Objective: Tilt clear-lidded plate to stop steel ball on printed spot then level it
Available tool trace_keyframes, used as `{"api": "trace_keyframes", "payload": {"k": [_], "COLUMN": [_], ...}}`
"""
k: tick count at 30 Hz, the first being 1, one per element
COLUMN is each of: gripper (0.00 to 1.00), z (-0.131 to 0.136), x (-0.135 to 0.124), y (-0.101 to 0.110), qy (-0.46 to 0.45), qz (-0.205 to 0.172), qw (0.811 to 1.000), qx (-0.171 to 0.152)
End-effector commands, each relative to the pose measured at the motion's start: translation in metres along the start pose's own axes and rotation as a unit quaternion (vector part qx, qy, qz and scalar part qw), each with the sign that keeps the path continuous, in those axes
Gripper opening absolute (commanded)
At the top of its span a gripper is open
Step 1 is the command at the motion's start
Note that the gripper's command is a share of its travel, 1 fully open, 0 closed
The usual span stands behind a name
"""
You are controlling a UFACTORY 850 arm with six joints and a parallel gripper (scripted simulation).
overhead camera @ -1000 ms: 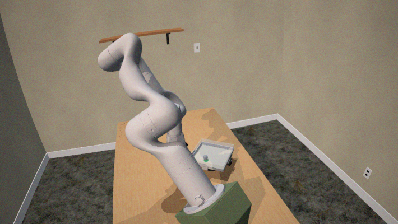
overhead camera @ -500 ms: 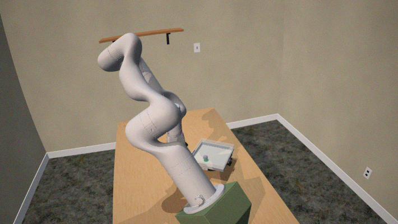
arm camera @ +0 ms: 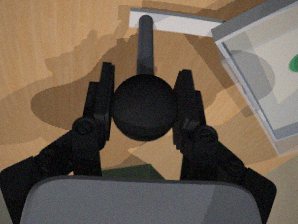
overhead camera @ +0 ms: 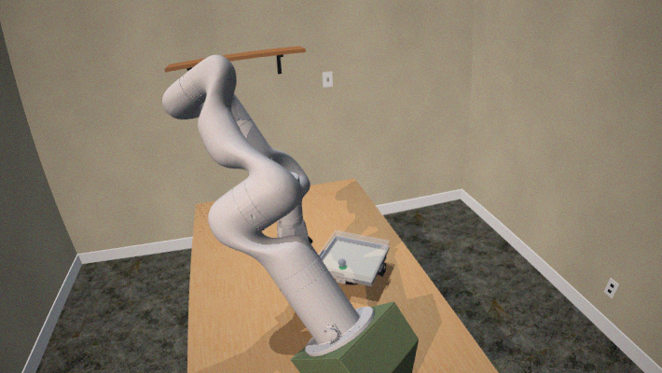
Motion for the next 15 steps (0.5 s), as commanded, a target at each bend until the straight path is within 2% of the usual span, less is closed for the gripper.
{"api": "trace_keyframes", "payload": {"k": [1,15], "gripper": [0.00,0.00], "z": [0.0001,0.0001], "x": [0.0000,0.0045], "y": [0.0001,0.0006], "qy": [0.000,0.000], "qz": [-0.001,-0.001], "qw": [1.000,1.000], "qx": [0.000,0.000]}}
Point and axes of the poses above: the point where the finger pads meet when closed, its own y axis back along the fingers, its own z axis across the jaws, x = y × z, the point moved 9 cm from there along y, back along the fingers, and after that the axes turned 3 degrees about -y, right-handed, at the moved point
